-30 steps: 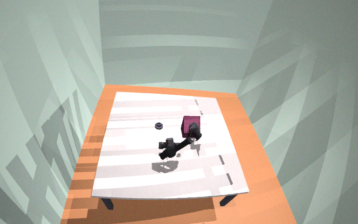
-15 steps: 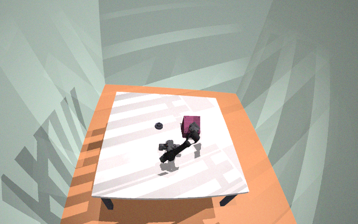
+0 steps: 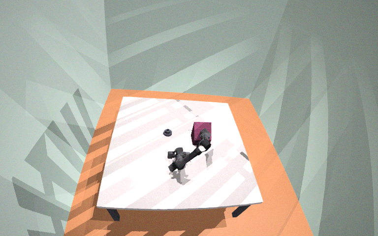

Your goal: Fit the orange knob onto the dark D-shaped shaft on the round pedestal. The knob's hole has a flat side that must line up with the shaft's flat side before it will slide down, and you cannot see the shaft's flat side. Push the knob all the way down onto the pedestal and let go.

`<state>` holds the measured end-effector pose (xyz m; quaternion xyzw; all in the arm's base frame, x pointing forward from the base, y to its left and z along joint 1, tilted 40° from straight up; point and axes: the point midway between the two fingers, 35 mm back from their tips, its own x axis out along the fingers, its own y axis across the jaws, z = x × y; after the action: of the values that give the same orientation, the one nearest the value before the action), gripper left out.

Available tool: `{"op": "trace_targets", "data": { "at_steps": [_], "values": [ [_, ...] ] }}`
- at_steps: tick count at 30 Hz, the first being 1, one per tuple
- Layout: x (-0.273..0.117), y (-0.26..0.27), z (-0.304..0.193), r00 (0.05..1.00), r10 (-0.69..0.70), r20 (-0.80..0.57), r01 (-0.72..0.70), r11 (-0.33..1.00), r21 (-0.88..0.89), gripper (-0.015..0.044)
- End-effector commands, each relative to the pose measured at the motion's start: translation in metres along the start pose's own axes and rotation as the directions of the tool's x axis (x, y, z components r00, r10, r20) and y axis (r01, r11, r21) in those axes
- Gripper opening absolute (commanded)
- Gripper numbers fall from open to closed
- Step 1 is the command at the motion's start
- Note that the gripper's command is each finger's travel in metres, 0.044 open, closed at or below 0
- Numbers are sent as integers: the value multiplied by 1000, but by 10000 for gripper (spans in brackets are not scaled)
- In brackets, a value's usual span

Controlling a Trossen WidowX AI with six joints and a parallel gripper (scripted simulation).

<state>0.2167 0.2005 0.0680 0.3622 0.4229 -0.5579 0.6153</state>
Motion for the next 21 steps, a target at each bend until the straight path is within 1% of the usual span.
{"op": "trace_targets", "data": {
  "at_steps": [1,9,16,21],
  "values": [
    [0,0,1,1000,0,4,0,1000,2,260],
    [0,0,1,1000,0,4,0,1000,2,260],
    [0,0,1,1000,0,4,0,1000,2,440],
    [0,0,1,1000,0,4,0,1000,2,440]
  ]
}}
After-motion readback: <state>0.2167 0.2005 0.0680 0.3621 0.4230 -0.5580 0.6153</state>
